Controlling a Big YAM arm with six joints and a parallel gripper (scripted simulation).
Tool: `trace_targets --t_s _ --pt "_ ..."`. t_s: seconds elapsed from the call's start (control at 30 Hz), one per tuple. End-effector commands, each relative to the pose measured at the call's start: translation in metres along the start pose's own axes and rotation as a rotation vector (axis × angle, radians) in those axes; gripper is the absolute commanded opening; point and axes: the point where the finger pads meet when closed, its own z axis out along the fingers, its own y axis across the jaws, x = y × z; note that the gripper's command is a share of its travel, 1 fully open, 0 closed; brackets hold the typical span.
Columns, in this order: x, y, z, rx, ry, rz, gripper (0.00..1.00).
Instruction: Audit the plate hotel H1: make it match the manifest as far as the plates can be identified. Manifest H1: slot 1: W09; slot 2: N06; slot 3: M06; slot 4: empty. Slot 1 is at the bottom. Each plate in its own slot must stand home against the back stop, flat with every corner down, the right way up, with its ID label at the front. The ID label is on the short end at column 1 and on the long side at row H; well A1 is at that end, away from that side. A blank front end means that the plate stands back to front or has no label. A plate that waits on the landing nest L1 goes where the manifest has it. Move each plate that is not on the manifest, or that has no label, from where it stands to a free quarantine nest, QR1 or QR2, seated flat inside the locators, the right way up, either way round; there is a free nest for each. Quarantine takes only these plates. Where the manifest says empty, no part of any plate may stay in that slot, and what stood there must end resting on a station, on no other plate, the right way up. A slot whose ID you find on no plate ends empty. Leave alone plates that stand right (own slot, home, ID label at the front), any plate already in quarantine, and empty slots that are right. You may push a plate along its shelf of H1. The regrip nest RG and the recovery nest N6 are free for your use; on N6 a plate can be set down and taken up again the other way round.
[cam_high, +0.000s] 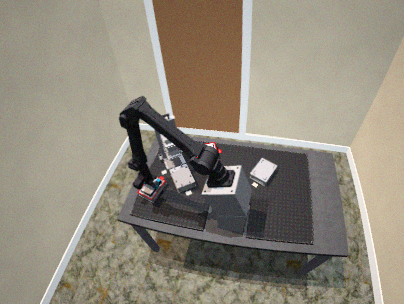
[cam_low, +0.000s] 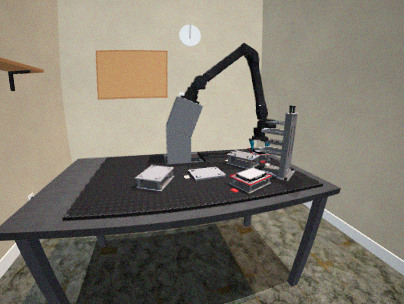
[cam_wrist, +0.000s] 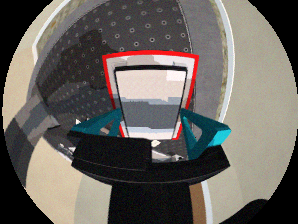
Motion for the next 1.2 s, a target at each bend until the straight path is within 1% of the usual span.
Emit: trace_targets --t_s 0.0,0.23,0.3,0.47,0.63,0.7,0.73,0.8,0.87,1.17 --pt "-0.005 -0.012 -0.023 0.025 -0.004 -0.004 1.0" --pt "0.0 -0.011 -0.047 0.026 -0.001 -0.003 1.0" --pt "0.0 -0.011 -0.047 0.026 -0.001 -0.003 1.0" --pt "0.003 -0.011 -0.064 0.026 0.0 0.0 1.0" --pt "0.001 -0.01 -0.08 0.026 -0.002 -0.003 1.0" --pt "0.001 -0.01 -0.082 0.026 -0.002 -0.003 1.0" --pt "-0.008 -0.007 -0.085 0.026 -0.006 -0.003 1.0" --pt "-0.007 -0.006 -0.09 0.025 -0.005 -0.003 1.0" --pt "-0.007 -0.006 -0.09 0.025 -0.005 -0.003 1.0" --pt "-0.002 -0.006 -0.114 0.026 -0.002 -0.002 1.0"
